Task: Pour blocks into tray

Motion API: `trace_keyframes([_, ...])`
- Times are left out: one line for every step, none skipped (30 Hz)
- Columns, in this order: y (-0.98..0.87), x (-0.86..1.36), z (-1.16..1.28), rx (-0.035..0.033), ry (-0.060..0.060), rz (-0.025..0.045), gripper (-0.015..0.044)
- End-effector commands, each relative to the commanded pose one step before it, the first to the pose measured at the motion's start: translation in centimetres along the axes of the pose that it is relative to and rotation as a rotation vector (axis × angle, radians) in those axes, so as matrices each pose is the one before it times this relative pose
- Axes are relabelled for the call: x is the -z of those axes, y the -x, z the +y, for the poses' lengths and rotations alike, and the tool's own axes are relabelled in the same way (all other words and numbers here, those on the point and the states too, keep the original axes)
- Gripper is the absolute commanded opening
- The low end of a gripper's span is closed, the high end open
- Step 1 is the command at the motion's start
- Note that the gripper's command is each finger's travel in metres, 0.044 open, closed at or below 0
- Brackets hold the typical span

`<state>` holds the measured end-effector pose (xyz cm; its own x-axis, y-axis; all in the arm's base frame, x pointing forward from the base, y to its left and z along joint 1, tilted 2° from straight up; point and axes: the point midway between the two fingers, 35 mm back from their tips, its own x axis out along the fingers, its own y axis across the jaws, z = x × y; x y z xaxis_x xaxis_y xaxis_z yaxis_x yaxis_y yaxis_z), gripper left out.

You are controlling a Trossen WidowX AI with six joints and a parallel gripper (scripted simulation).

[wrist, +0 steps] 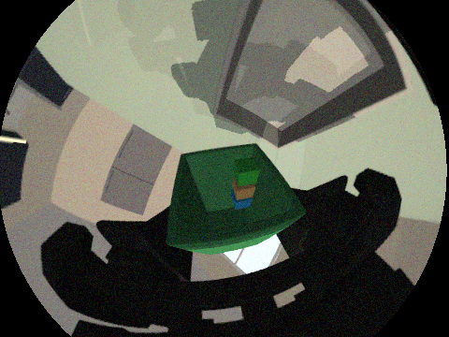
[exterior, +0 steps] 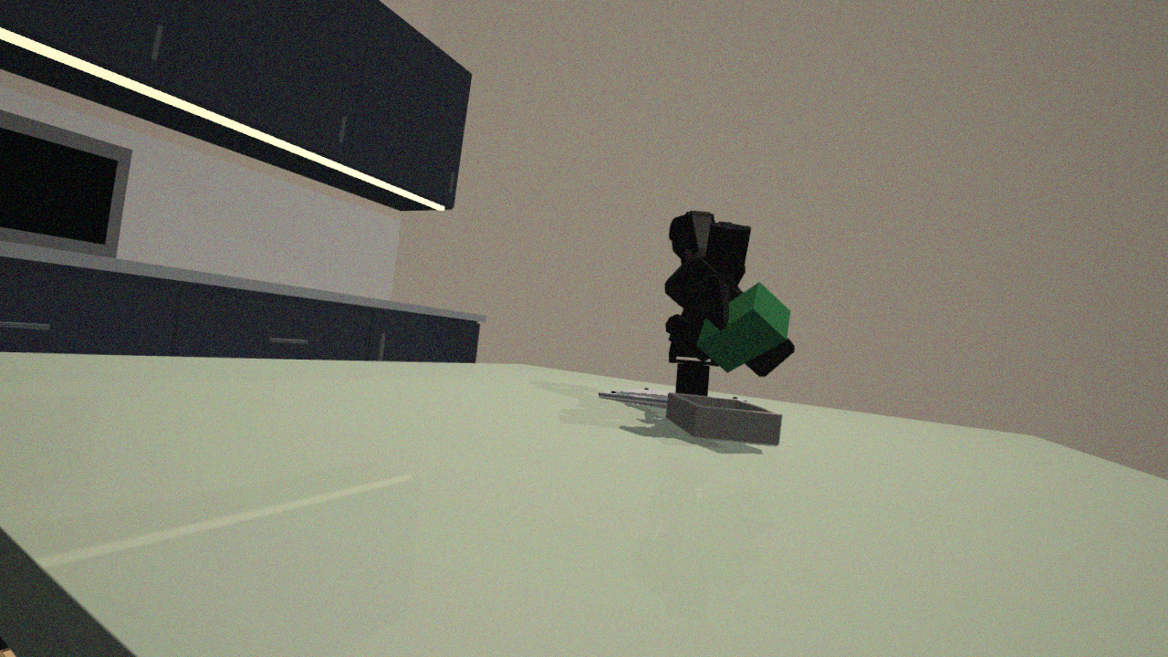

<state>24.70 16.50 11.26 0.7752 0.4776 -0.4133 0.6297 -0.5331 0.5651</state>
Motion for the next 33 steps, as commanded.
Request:
trace_keyframes([-0.030,0.030,0.101,-0.00651,-0.0784,0.00063,0.0000])
trace_keyframes([-0.007,0.000,-0.003,0.00000,-0.0219,0.00000,0.0000])
trace_keyframes([-0.007,0.000,-0.003,0.00000,-0.0219,0.00000,0.0000])
trace_keyframes([-0.007,0.000,-0.003,0.00000,-0.0219,0.00000,0.0000])
trace_keyframes([-0.007,-0.001,-0.003,0.00000,-0.0219,0.00000,0.0000])
trace_keyframes([-0.007,-0.001,-0.003,0.00000,-0.0219,0.00000,0.0000])
trace_keyframes([-0.007,-0.001,-0.003,0.00000,-0.0219,0.00000,0.0000])
trace_keyframes([-0.007,-0.001,-0.003,0.00000,-0.0219,0.00000,0.0000])
trace_keyframes([-0.007,-0.001,-0.003,0.00000,-0.0219,0.00000,0.0000])
trace_keyframes([-0.007,-0.001,-0.003,0.00000,-0.0219,0.00000,0.0000])
trace_keyframes([-0.007,-0.001,-0.003,0.00000,-0.0219,0.00000,0.0000])
trace_keyframes([-0.007,0.000,-0.004,0.00000,-0.0218,0.00000,0.0000])
trace_keyframes([-0.007,0.000,-0.004,0.00000,-0.0218,0.00000,0.0000])
trace_keyframes([-0.007,0.000,-0.004,0.00000,-0.0218,0.00000,0.0000])
trace_keyframes([-0.007,0.000,-0.004,0.00000,-0.0218,0.00000,0.0000])
trace_keyframes([-0.007,0.000,-0.004,0.00000,-0.0218,0.00000,0.0000])
trace_keyframes([-0.007,0.000,-0.004,0.00000,-0.0218,0.00000,0.0000])
trace_keyframes([-0.007,-0.001,-0.004,0.00000,-0.0218,0.00000,0.0000])
trace_keyframes([-0.007,-0.001,-0.004,0.00000,-0.0218,0.00000,0.0000])
trace_keyframes([-0.007,-0.001,-0.004,0.00000,-0.0218,0.00000,0.0000])
trace_keyframes([-0.006,-0.001,-0.003,0.00000,-0.0182,0.00000,0.0000])
trace_keyframes([-0.004,0.000,-0.002,0.00000,-0.0109,0.00000,0.0000])
trace_keyframes([-0.001,0.000,-0.001,0.00000,-0.0036,0.00000,0.0000])
trace_keyframes([0.000,0.000,0.000,0.00000,0.0000,0.00000,0.0000])
trace_keyframes([0.000,0.000,0.000,0.00000,0.0000,0.00000,0.0000])
trace_keyframes([0.000,0.000,0.000,0.00000,0.0000,0.00000,0.0000])
trace_keyframes([-0.003,0.000,-0.001,-0.00013,0.0000,0.00130,0.0000])
trace_keyframes([-0.008,0.001,-0.002,-0.00038,0.0000,0.00390,0.0000])
trace_keyframes([-0.012,0.002,-0.003,-0.00064,0.0000,0.00650,0.0000])
trace_keyframes([-0.012,0.002,-0.003,-0.00079,0.0000,0.00799,0.0000])
trace_keyframes([-0.008,0.002,-0.003,-0.00080,0.0000,0.00800,0.0000])
trace_keyframes([-0.005,0.002,-0.003,-0.00080,0.0000,0.00799,0.0000])
trace_keyframes([-0.002,0.002,-0.002,-0.00080,0.0000,0.00799,0.0000])
